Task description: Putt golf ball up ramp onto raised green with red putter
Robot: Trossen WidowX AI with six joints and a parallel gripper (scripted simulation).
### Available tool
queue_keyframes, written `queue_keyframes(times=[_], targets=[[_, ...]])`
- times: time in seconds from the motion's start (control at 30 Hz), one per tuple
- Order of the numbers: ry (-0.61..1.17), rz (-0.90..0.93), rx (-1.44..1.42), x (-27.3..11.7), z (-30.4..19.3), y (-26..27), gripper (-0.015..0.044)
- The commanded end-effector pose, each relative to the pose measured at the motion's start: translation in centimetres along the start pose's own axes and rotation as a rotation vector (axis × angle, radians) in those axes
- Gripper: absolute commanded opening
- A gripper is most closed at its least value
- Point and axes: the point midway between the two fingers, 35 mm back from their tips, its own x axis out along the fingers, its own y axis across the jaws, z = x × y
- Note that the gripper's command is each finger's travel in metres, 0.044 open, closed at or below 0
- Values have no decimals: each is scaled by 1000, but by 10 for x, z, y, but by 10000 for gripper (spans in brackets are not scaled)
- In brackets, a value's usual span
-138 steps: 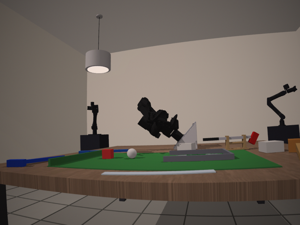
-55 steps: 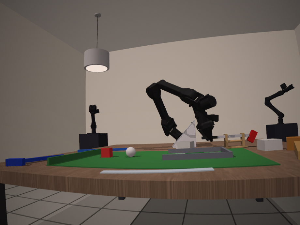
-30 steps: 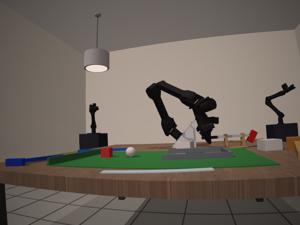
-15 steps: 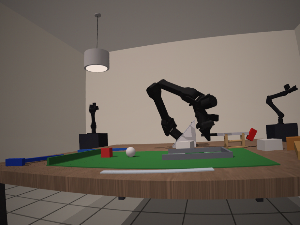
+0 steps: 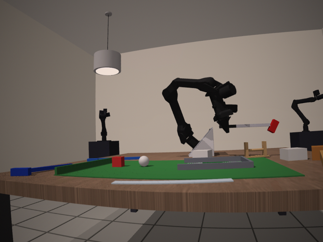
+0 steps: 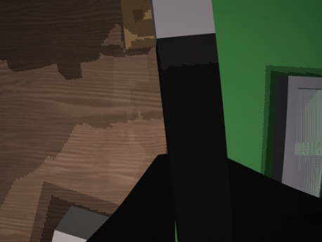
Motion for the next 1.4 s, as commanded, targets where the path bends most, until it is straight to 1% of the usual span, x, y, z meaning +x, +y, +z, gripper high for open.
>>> queue_keyframes(times=[0.0, 0.37, 0.7, 1.03, 1.37], targets=[[1, -2, 19, -1, -5, -2, 0], [6, -57, 341, -36, -79, -29, 0], [21, -107, 645, -63, -155, -36, 0], [46, -161, 951, -86, -232, -25, 0], [83, -221, 1259, -104, -306, 5, 0]])
